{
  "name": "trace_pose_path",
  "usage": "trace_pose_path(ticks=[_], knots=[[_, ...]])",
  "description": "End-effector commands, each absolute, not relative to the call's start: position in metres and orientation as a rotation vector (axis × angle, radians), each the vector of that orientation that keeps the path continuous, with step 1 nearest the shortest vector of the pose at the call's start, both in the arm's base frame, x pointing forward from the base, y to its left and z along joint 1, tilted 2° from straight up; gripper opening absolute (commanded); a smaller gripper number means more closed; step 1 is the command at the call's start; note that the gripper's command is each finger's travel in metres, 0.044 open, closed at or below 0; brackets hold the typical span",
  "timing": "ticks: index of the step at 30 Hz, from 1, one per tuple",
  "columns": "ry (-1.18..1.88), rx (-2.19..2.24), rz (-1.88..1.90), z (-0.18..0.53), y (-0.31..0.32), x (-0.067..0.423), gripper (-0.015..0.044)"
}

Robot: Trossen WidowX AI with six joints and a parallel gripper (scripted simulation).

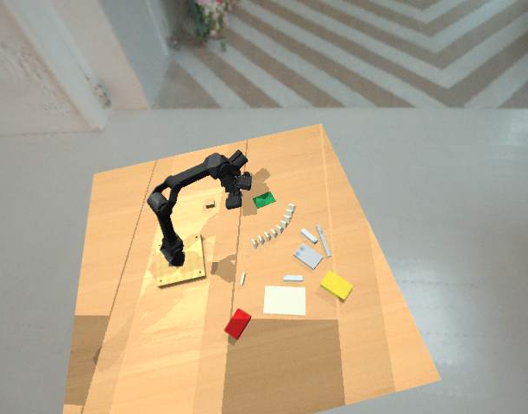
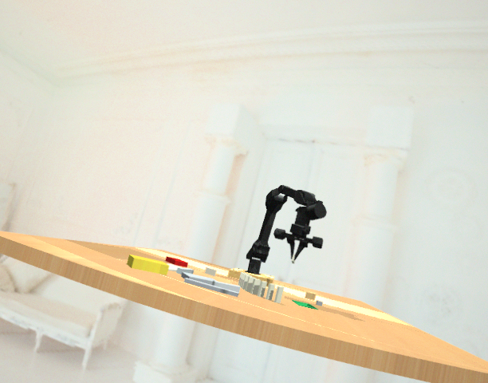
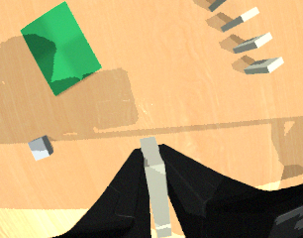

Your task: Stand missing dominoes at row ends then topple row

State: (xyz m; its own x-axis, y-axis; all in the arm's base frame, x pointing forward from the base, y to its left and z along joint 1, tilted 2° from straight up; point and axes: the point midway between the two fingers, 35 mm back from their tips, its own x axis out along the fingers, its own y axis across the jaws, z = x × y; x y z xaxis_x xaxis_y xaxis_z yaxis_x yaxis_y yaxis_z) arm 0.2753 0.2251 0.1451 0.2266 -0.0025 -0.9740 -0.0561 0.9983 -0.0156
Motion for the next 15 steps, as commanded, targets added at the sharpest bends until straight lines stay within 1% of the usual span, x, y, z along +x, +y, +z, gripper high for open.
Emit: trace_pose_path(ticks=[1, 15], knots=[[1.264, -0.087, 0.059, 0.137, 0.231, 0.281, 0.002], [0.967, -0.163, 0.123, 0.118, 0.255, 0.297, 0.002]])
